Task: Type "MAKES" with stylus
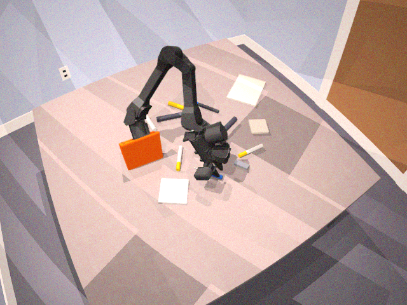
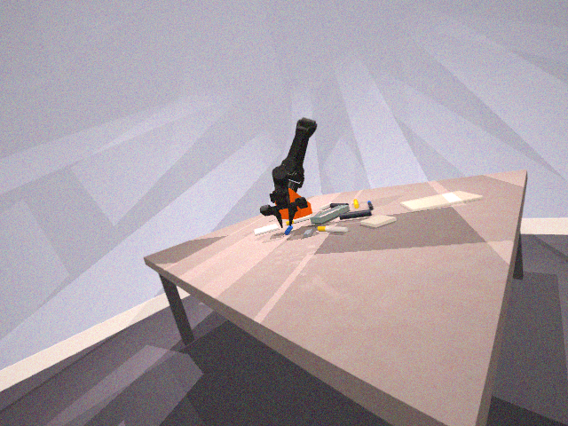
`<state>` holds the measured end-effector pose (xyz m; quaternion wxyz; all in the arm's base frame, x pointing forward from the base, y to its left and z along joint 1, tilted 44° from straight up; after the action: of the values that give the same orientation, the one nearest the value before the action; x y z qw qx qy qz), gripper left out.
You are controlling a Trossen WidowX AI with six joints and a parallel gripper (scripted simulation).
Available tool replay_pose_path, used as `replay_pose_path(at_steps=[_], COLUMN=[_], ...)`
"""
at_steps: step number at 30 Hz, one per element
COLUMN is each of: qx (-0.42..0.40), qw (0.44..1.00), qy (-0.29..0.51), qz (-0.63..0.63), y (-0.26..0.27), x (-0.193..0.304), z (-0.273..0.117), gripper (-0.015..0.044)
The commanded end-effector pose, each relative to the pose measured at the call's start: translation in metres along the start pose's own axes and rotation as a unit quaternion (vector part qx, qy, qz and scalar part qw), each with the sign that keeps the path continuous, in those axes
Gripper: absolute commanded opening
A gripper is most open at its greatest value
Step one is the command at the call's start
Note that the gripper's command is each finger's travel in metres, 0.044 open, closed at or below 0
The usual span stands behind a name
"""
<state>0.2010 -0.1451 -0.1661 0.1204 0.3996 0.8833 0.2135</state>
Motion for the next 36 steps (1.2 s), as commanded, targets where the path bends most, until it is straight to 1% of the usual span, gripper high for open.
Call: replay_pose_path(at_steps=[1,36], qx=[0.003,0.002], qw=[1.000,1.000], qy=[0.003,0.003], qz=[0.002,0.002], y=[0.000,0.003], x=[0.003,0.012], z=[0.003,0.019], gripper=[0.0150,0.0150])
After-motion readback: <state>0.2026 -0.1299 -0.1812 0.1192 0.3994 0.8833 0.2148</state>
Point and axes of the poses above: the point midway between the two fingers, 35 mm back from their tips, its own z axis out along the fingers, its own y axis across the jaws, x = y × z, the point moved 3 cm from there along -z, back along the fingers, and after that the axes turned 14 degrees about -z, right-handed, at the moved point
